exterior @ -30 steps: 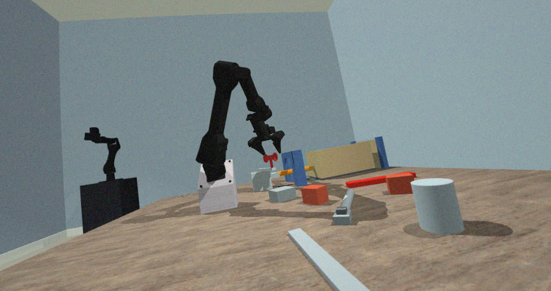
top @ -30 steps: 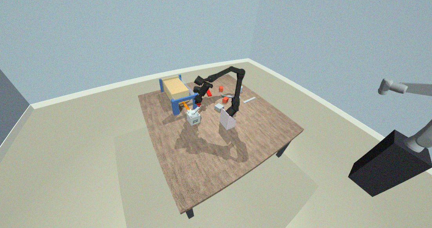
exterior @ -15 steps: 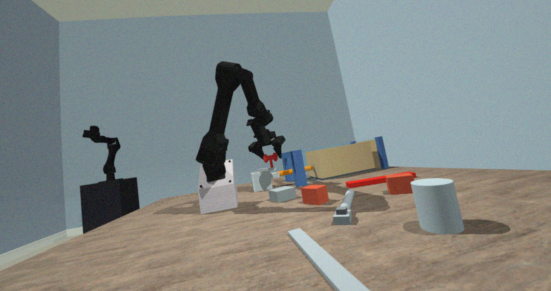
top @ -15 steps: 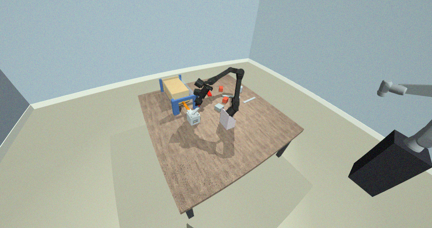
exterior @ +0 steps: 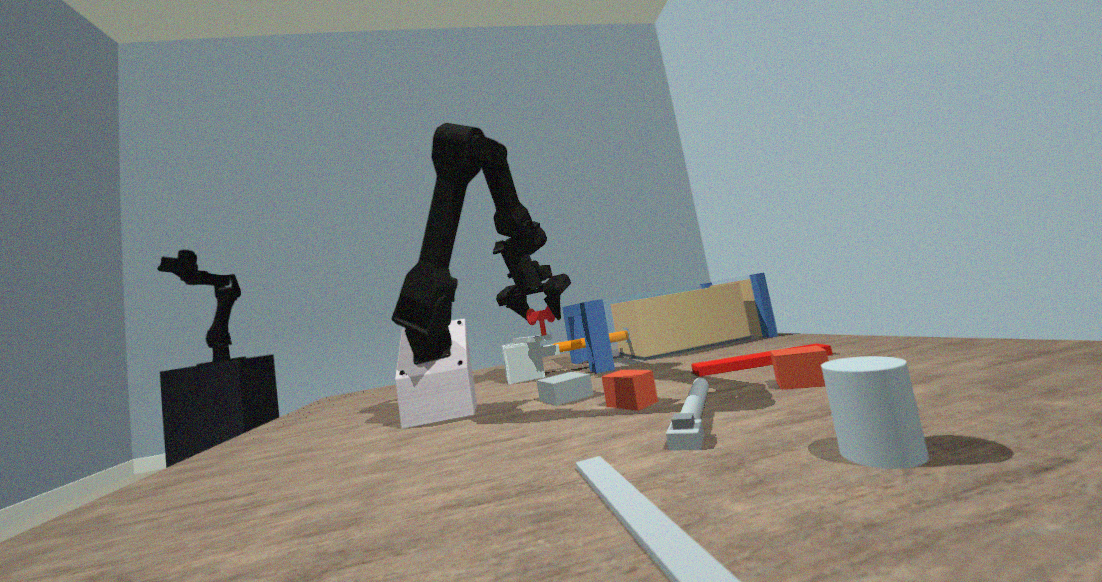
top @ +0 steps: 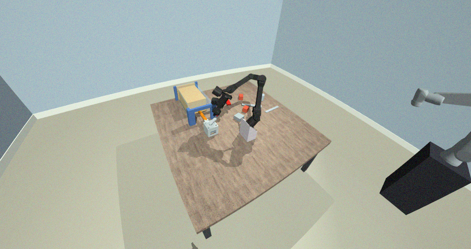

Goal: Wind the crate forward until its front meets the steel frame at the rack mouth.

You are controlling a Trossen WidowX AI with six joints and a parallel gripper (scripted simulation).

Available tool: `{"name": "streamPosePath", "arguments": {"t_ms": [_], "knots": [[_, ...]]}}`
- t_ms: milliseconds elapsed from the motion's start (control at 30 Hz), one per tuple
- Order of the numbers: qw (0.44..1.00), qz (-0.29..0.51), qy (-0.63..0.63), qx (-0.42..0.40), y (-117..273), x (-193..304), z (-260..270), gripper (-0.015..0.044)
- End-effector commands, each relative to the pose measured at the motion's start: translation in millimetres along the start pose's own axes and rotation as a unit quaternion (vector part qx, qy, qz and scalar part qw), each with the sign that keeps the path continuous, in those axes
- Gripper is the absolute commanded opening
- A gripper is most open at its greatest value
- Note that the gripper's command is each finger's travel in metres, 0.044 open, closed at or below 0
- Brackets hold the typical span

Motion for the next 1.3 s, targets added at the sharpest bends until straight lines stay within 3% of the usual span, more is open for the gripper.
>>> {"name": "streamPosePath", "arguments": {"t_ms": [0,100,400,600,1267], "knots": [[1.0,0.0,0.0,0.0,0.1,-0.1,0.0,0.0282],[1.0,0.0,0.0,0.0,0.1,-0.1,0.0,0.0204],[1.0,0.0,0.0,0.0,0.1,-0.1,0.0,0.0144],[1.0,0.0,0.0,0.0,0.1,-0.1,0.0,0.0],[1.0,0.0,0.0,0.0,0.1,-0.1,0.0,0.0]]}}
Point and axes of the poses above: the point midway between the two fingers, 35 mm back from their tips, its own y axis back along the fingers, its own z axis across the jaws, x = y × z, the point moved 10 cm from there along y, back along the fingers, and after that the axes turned 13 degrees about y, right-handed, at the moved point
